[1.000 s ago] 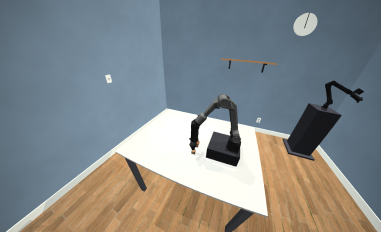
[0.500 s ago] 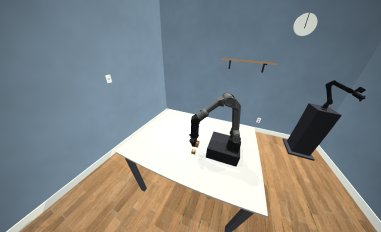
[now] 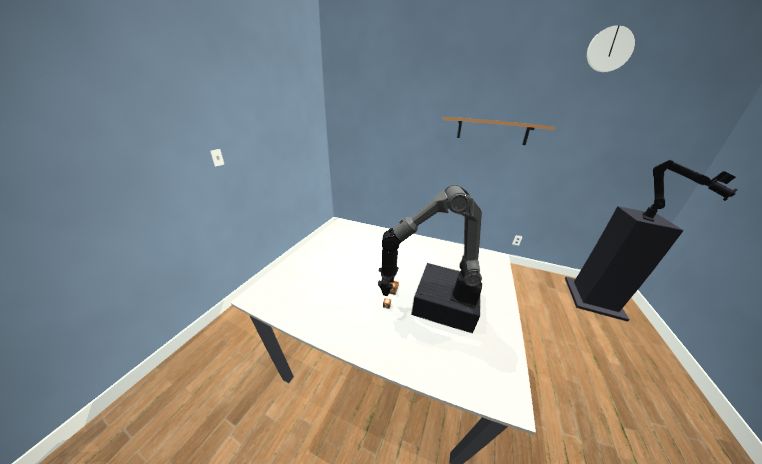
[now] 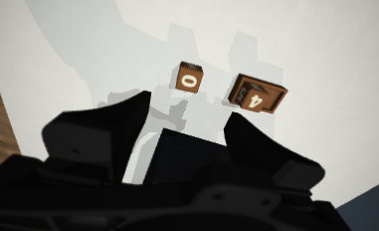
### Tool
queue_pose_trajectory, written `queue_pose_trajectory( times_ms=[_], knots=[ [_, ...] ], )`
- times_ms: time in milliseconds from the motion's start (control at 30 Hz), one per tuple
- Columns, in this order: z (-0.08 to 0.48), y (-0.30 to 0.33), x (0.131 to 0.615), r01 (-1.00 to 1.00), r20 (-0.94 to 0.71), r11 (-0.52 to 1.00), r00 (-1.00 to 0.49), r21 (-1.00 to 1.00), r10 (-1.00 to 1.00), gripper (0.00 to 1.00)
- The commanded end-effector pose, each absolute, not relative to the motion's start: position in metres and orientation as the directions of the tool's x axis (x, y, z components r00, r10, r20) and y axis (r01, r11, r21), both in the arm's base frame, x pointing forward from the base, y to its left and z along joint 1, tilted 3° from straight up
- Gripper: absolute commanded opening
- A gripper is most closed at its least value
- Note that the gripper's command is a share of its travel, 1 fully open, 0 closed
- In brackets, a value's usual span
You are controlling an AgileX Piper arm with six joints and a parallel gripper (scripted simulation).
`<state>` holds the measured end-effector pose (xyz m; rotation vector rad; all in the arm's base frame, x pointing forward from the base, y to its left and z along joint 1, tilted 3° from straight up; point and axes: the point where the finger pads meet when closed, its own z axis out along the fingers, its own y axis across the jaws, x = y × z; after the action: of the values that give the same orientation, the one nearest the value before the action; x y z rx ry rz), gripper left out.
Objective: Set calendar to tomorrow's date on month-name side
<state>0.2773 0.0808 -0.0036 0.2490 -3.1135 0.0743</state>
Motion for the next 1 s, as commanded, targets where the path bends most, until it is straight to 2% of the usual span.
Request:
queue_pose_trajectory(
  times_ms=[0,300,533,600,733,767,867,900,967],
  knots=[
    [-0.0032,0.0815,0.2777,-0.160,0.020,0.986,-0.987,-0.044,-0.159,1.00],
    [-0.0036,0.0816,0.2776,-0.192,0.022,0.980,-0.981,-0.044,-0.192,1.00],
    [-0.0064,0.0814,0.2770,-0.457,0.035,0.889,-0.890,-0.035,-0.455,1.00],
    [-0.0064,0.0814,0.2770,-0.457,0.035,0.889,-0.890,-0.035,-0.455,1.00],
    [-0.0086,0.0815,0.2769,-0.687,0.044,0.727,-0.727,-0.024,-0.685,1.00],
    [-0.0086,0.0815,0.2769,-0.687,0.044,0.726,-0.726,-0.024,-0.686,1.00],
    [-0.0101,0.0818,0.2771,-0.836,0.048,0.548,-0.548,-0.013,-0.835,1.00],
    [-0.0102,0.0818,0.2771,-0.840,0.049,0.542,-0.542,-0.013,-0.839,1.00],
    [-0.0113,0.0820,0.2772,-0.916,0.050,0.402,-0.402,-0.005,-0.914,1.00]
  ],
)
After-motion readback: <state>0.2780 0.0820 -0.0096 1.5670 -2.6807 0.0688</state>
